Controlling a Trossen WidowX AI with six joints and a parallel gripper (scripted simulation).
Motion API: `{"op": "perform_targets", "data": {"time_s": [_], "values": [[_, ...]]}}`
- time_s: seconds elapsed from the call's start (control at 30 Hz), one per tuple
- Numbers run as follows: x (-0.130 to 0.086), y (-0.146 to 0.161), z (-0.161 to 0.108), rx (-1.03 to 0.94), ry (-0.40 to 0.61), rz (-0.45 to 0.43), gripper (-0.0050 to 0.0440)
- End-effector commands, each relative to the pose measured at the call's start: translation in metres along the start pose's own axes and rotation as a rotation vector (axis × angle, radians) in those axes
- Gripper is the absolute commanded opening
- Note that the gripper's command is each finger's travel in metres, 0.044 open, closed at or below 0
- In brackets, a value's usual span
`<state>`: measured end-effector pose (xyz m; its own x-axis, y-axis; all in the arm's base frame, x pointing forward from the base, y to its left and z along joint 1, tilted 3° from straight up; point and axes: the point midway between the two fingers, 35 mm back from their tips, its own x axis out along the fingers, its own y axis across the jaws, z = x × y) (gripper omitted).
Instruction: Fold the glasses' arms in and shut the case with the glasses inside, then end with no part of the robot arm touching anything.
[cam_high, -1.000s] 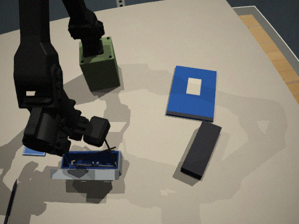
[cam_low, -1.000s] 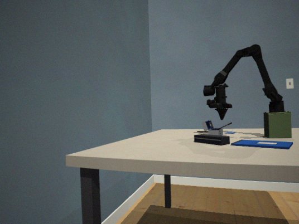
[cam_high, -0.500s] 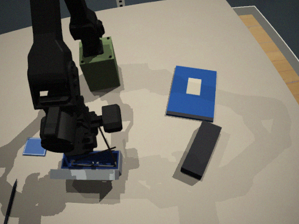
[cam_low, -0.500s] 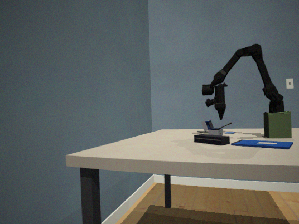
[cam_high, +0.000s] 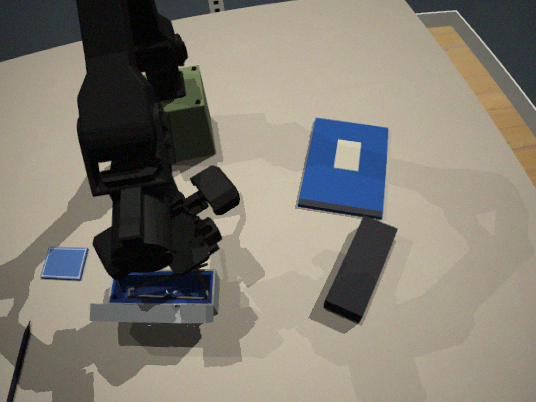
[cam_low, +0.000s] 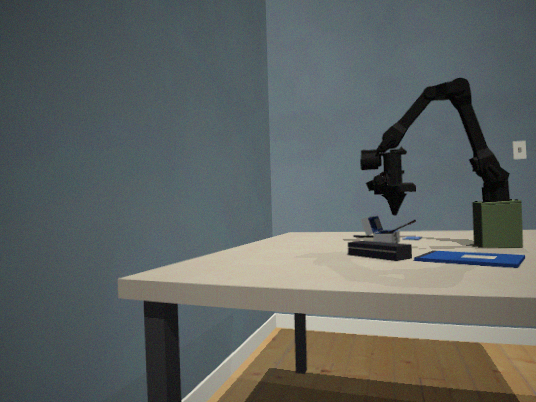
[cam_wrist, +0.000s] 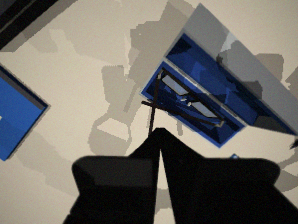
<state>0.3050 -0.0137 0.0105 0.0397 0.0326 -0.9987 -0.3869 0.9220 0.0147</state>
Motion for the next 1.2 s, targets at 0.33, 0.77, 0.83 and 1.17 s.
{"op": "perform_targets", "data": {"time_s": [0.33, 0.77, 0.83, 1.17], "values": [[-0.001, 0.027, 0.014, -0.492, 0.001, -0.002, 0.0], [-0.001, 0.05, 0.024, -0.875, -0.001, -0.002, 0.0], [-0.002, 0.054, 0.025, -0.944, -0.001, -0.003, 0.0], [-0.002, 0.059, 0.027, -1.031, -0.002, -0.003, 0.0]]}}
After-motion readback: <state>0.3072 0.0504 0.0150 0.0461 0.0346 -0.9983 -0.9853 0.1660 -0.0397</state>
